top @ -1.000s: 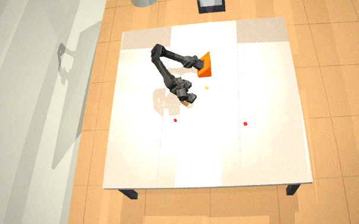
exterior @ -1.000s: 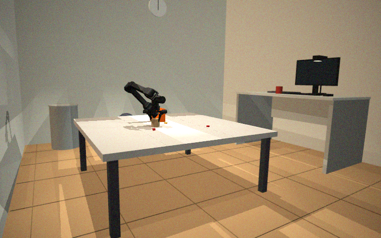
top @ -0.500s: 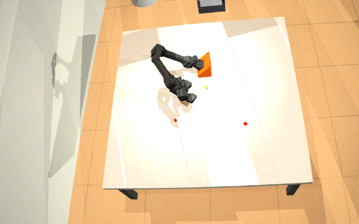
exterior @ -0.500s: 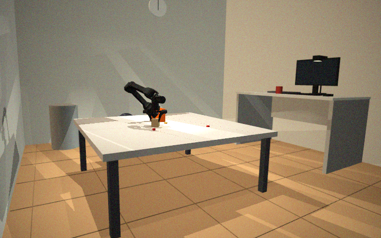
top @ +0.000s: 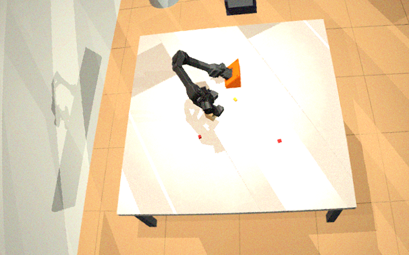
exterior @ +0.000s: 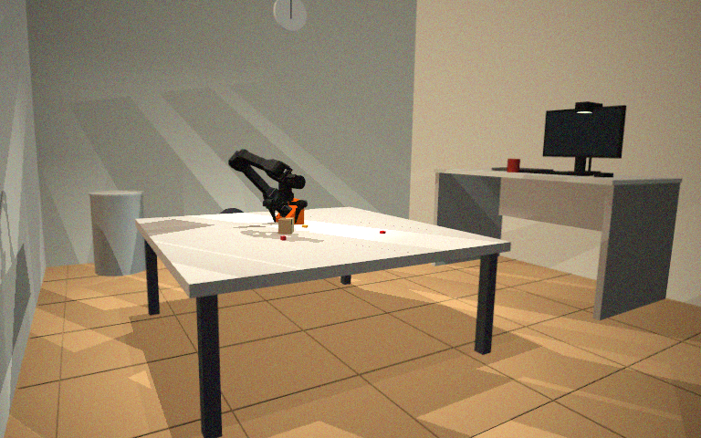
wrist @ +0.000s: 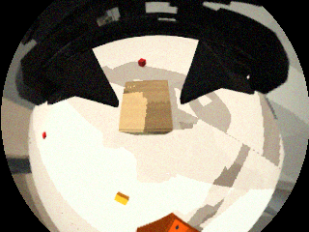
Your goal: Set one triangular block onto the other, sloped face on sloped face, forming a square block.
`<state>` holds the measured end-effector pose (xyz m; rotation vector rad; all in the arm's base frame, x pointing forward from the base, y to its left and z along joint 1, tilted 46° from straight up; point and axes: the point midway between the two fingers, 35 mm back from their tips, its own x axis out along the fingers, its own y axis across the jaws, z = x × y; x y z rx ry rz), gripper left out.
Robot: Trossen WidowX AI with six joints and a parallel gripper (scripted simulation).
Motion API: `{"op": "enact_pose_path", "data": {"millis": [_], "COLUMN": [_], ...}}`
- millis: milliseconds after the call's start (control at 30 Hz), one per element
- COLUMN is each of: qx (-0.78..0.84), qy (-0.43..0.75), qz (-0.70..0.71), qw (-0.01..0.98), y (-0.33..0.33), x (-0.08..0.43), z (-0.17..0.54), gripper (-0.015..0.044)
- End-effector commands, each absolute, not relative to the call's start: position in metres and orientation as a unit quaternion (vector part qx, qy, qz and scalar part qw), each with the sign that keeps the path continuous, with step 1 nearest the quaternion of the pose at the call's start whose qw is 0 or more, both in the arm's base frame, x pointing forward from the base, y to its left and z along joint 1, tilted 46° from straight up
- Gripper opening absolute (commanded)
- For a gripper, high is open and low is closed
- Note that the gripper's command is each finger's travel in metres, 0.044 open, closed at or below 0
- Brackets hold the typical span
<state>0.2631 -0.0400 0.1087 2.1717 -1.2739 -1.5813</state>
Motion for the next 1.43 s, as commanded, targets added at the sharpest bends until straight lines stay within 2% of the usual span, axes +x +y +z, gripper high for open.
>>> {"op": "enact_pose_path", "data": {"millis": [0, 167, 1400], "qx": [0.741, 0.749, 0.750], "qy": [-0.407, -0.390, -0.390], "qz": [-0.527, -0.527, -0.525], "qw": [0.086, 0.097, 0.098], "y": [-0.006, 0.032, 0.027], "x": [0.267, 0.255, 0.257], "z": [0.138, 0.179, 0.174], "gripper": [0.0440, 0.0440, 0.0440]}}
